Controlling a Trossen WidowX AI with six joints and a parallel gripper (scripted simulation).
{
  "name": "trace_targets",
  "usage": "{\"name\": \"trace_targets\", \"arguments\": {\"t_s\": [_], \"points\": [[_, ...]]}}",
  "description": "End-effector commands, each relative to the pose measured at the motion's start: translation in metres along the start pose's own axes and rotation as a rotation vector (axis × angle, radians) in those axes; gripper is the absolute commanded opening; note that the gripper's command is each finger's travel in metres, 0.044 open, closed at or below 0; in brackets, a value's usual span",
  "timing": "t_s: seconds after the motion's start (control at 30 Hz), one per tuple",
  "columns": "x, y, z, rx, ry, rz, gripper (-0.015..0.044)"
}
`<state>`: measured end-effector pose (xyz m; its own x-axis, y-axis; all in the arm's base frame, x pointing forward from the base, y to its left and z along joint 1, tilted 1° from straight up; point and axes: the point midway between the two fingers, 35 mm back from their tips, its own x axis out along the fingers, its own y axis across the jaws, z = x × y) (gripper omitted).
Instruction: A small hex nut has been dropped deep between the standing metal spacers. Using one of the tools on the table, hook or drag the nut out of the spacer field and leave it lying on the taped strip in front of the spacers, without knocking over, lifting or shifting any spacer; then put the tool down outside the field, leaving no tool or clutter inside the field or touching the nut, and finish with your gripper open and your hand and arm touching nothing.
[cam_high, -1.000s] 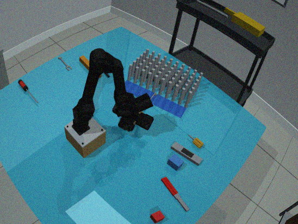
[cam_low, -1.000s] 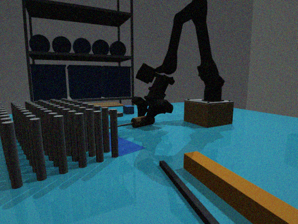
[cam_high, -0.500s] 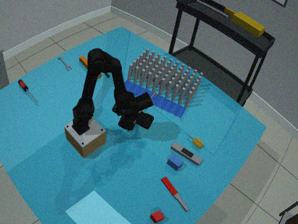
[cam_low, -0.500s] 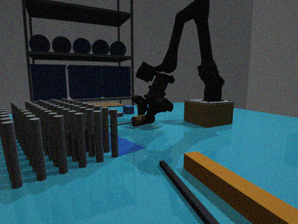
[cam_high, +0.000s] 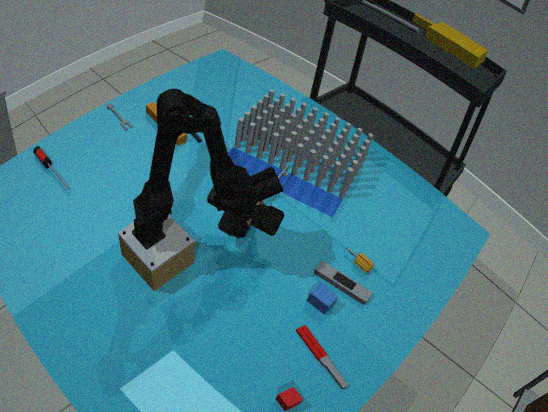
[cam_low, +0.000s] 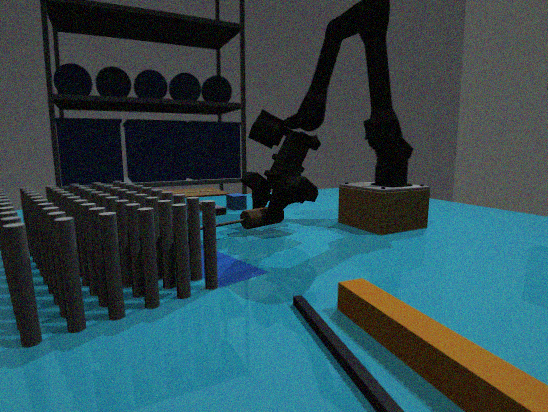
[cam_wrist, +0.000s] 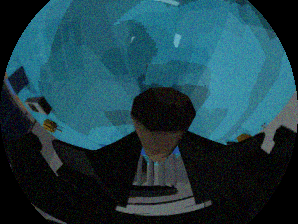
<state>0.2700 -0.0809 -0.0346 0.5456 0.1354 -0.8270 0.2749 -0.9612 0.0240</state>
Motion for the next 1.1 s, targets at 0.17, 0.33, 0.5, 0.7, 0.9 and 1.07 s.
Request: {"name": "trace_targets", "arguments": {"t_s": [0.17, 0.33, 0.5, 0.7, 0.9, 1.07], "points": [[-0.010, 0.001, 0.003, 0.000, 0.003, -0.001, 0.0000], [-0.025, 0.001, 0.017, 0.000, 0.001, -0.001, 0.0000], [-0.035, 0.000, 0.026, -0.001, 0.001, -0.002, 0.0000], [-0.049, 0.007, 0.008, -0.002, 0.002, -0.001, 0.0000], [-0.075, 0.012, -0.016, -0.002, 0.003, 0.000, 0.0000], [-0.101, 0.012, -0.034, -0.001, 0.003, 0.001, 0.0000]]}}
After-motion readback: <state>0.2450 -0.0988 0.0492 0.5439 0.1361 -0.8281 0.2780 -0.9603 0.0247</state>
